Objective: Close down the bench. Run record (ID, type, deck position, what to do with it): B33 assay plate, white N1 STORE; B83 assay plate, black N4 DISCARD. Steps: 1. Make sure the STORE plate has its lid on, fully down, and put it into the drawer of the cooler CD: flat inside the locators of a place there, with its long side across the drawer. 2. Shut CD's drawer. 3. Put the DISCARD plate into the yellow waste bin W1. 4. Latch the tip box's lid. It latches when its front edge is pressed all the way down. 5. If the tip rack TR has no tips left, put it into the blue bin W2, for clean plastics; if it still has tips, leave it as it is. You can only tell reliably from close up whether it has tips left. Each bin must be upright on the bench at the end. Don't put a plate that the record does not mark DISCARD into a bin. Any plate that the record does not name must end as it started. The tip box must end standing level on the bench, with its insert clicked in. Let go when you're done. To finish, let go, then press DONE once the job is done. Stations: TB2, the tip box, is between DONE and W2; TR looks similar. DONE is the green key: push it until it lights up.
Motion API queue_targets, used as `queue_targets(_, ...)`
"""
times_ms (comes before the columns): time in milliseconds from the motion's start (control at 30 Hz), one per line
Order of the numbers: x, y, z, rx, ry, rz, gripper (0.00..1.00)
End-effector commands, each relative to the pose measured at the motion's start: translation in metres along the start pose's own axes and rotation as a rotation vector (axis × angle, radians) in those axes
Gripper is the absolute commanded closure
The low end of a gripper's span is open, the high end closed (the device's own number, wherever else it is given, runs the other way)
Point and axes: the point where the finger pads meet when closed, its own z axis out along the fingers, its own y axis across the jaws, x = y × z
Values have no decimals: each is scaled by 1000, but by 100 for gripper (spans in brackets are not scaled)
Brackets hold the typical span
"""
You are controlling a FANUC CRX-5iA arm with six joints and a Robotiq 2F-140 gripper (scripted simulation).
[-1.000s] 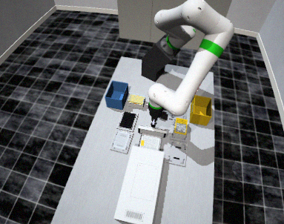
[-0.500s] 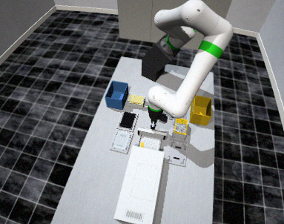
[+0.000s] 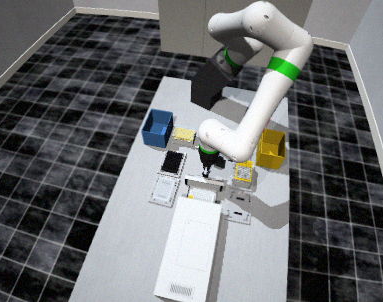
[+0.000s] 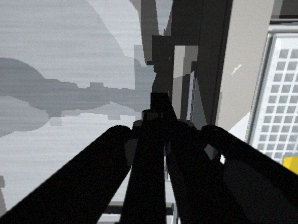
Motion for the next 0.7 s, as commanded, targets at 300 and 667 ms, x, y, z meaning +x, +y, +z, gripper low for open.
queue_targets(300, 0, 15, -1, -2, -1, 0, 90)
queue_targets(667, 0, 27, -1, -2, -1, 0, 90)
